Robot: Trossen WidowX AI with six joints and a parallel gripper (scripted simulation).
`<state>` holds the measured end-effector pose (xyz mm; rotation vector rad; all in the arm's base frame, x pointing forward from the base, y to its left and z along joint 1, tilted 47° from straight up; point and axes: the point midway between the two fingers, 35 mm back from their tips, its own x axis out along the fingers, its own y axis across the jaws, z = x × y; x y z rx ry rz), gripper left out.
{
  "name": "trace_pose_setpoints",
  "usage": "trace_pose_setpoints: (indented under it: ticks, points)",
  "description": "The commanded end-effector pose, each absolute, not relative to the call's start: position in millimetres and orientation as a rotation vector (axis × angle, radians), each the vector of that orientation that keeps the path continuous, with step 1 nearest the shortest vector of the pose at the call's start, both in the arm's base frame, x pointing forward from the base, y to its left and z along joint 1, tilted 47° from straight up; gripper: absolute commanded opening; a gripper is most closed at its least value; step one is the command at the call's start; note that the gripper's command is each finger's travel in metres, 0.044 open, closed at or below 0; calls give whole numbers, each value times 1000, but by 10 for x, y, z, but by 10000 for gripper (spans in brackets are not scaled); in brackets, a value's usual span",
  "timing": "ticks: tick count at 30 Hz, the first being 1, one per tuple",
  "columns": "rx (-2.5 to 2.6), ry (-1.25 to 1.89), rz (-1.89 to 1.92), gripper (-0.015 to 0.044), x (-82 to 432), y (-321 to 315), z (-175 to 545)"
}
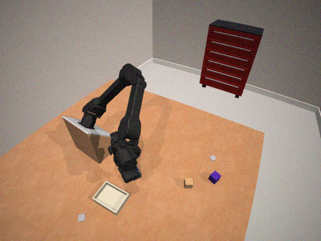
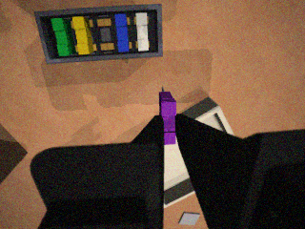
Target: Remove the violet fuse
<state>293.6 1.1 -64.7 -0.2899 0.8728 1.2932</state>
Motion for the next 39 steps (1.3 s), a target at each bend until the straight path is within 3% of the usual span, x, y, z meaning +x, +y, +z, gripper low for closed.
trace_pose_setpoints:
  ticks: [1,18,39]
  points:
    - [-292,880,1294,0,2945,-122,-781]
    - [-288,871,1302,0,2875,-686,-1421]
    - [-287,870,1302,0,2880,-486,-1626]
